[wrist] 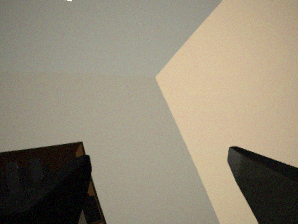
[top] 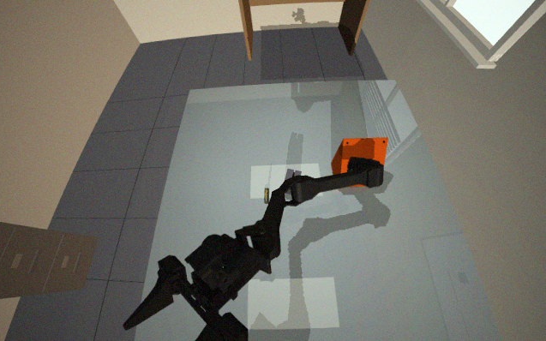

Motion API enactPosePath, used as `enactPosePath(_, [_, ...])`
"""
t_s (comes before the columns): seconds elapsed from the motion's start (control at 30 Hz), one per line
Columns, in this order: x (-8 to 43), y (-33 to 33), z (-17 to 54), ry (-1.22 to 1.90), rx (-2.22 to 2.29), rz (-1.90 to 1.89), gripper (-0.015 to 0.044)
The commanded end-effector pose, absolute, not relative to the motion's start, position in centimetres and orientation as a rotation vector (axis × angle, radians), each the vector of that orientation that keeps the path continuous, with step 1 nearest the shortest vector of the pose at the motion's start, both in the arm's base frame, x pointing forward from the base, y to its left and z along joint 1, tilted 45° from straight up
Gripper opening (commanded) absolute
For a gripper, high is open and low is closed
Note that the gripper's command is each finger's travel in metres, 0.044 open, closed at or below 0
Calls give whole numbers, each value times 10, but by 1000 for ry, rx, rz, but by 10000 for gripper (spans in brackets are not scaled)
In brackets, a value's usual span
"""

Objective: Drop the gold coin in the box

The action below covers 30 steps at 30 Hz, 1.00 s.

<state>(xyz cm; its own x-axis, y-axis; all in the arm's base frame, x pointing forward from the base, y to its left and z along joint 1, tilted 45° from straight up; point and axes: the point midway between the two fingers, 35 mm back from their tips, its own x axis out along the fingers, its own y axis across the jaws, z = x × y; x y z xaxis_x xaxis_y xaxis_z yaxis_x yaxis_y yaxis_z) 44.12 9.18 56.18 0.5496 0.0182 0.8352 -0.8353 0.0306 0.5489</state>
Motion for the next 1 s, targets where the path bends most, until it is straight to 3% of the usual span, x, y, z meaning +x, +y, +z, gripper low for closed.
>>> enactPosePath(0.0, [440,92,563,-768,1394,773,374])
enactPosePath(0.27, [369,108,607,-857,1419,973,164])
enactPosePath(0.63, [220,115,672,-1034,1597,1326,161])
enactPosePath(0.97, [87,49,700,-1225,1872,1630,161])
